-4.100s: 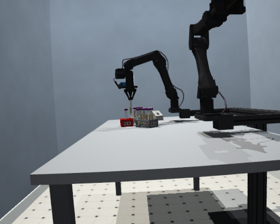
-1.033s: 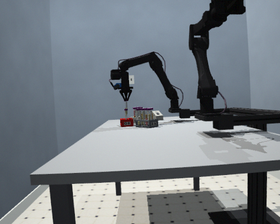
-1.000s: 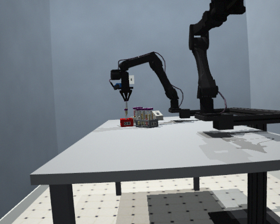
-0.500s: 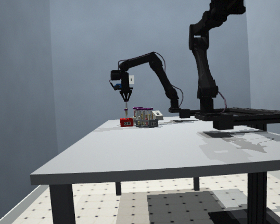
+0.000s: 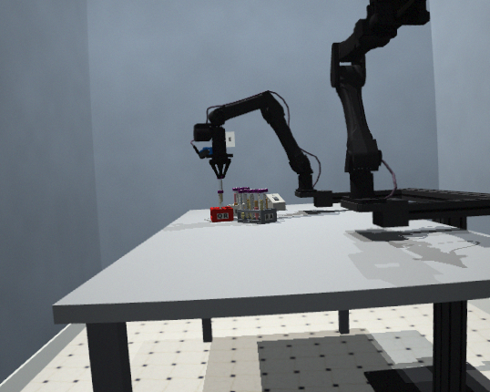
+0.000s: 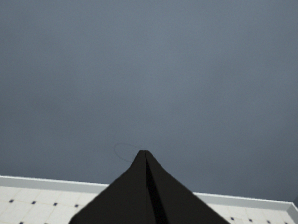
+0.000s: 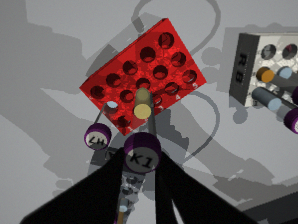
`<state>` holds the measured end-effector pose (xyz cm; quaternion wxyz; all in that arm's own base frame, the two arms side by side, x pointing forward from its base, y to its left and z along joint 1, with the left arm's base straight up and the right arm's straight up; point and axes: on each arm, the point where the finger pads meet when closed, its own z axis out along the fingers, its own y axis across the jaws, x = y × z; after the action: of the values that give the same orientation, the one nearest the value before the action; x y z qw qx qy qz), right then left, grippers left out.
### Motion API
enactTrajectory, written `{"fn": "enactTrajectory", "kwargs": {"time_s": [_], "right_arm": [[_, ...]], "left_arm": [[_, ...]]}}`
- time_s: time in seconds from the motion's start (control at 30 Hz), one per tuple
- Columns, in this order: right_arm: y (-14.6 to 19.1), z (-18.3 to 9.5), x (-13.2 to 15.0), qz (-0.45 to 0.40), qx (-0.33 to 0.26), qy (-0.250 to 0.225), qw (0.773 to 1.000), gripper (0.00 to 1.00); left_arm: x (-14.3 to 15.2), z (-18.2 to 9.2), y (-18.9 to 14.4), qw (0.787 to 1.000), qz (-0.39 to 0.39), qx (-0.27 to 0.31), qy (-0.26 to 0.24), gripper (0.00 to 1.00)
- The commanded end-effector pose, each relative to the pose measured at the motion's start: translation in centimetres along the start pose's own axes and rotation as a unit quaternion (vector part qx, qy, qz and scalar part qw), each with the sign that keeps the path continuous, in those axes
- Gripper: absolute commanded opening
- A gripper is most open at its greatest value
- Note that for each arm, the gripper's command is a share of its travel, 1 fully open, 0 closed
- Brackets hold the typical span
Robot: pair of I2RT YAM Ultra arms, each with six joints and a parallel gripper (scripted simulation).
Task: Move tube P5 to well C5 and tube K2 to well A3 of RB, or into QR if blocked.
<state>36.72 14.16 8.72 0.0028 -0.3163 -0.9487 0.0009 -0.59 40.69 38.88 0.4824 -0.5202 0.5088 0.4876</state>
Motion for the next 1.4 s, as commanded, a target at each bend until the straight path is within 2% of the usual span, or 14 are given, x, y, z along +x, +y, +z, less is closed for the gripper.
{"fn": "enactTrajectory", "kwargs": {"time_s": [0.0,0.57,0.7,0.73,1.37], "right_arm": [[0.2,0.3,0.4,-0.002,-0.001,-0.004,1.0,0.0],[0.1,1.1,0.4,-0.003,0.003,-0.002,1.0,0.0],[0.1,1.1,0.4,-0.003,0.002,-0.002,1.0,0.0],[0.9,0.3,-0.1,-0.003,-0.011,-0.011,1.0,0.0],[0.2,1.6,0.4,-0.003,0.002,-0.003,1.0,0.0]], "left_arm": [[-2.6,-1.1,0.1,1.0,0.003,0.0,-0.03,0.0],[-2.6,-1.1,0.1,1.0,0.003,0.0,-0.03,0.0],[-2.6,-1.1,0.1,1.0,0.003,0.0,-0.03,0.0],[-2.6,-1.1,0.1,1.0,0.003,0.0,-0.03,0.0],[-2.6,-1.1,0.1,1.0,0.003,0.0,-0.03,0.0]]}}
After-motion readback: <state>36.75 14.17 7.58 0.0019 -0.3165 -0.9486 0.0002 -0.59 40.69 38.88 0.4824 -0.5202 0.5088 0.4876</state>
